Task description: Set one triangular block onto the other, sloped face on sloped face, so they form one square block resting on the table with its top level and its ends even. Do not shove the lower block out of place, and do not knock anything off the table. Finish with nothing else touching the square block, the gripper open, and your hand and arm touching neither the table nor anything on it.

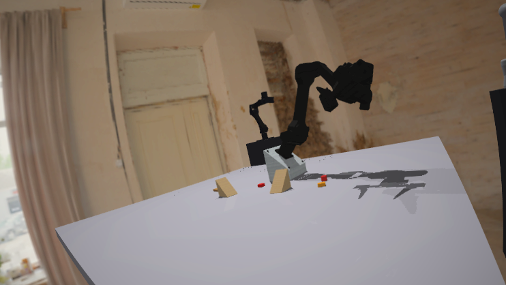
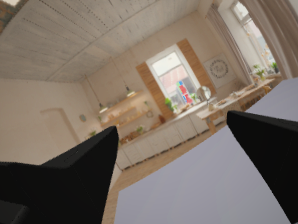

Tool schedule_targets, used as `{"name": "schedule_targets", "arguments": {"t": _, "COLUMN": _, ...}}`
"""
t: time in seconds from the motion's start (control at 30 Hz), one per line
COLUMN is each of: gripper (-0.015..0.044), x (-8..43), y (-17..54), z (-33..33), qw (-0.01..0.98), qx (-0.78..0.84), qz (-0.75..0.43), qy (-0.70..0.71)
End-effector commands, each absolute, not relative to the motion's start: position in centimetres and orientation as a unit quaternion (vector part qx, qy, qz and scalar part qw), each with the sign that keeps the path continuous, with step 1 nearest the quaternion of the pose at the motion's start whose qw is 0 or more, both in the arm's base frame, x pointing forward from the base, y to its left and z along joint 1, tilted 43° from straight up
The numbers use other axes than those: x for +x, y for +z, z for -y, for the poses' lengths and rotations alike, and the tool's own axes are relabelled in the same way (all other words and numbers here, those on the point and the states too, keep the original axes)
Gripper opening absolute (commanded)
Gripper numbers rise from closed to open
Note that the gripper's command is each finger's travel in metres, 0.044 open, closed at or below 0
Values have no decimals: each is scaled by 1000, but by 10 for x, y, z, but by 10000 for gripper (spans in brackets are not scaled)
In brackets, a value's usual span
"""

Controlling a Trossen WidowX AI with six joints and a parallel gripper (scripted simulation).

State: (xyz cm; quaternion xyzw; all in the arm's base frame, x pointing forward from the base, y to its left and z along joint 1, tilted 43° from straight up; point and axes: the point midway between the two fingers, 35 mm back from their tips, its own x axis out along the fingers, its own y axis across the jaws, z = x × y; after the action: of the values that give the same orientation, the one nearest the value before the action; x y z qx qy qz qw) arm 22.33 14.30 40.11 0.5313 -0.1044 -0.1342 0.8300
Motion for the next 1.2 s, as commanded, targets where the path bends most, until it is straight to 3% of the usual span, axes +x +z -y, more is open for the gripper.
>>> {"name": "schedule_targets", "arguments": {"t": 0.0, "gripper": 426, "x": 225, "y": 402, "z": -144, "qw": 832, "qx": 529, "qz": 105, "qy": -131}}
{"name": "schedule_targets", "arguments": {"t": 0.3, "gripper": 440, "x": 311, "y": 372, "z": -170, "qw": 974, "qx": 179, "qz": 49, "qy": -129}}
{"name": "schedule_targets", "arguments": {"t": 0.5, "gripper": 440, "x": 383, "y": 312, "z": -161, "qw": 984, "qx": -105, "qz": -68, "qy": -123}}
{"name": "schedule_targets", "arguments": {"t": 0.83, "gripper": 440, "x": 456, "y": 183, "z": -89, "qw": 853, "qx": -419, "qz": -309, "qy": -23}}
{"name": "schedule_targets", "arguments": {"t": 1.17, "gripper": 440, "x": 447, "y": 50, "z": 20, "qw": 664, "qx": -508, "qz": -514, "qy": 193}}
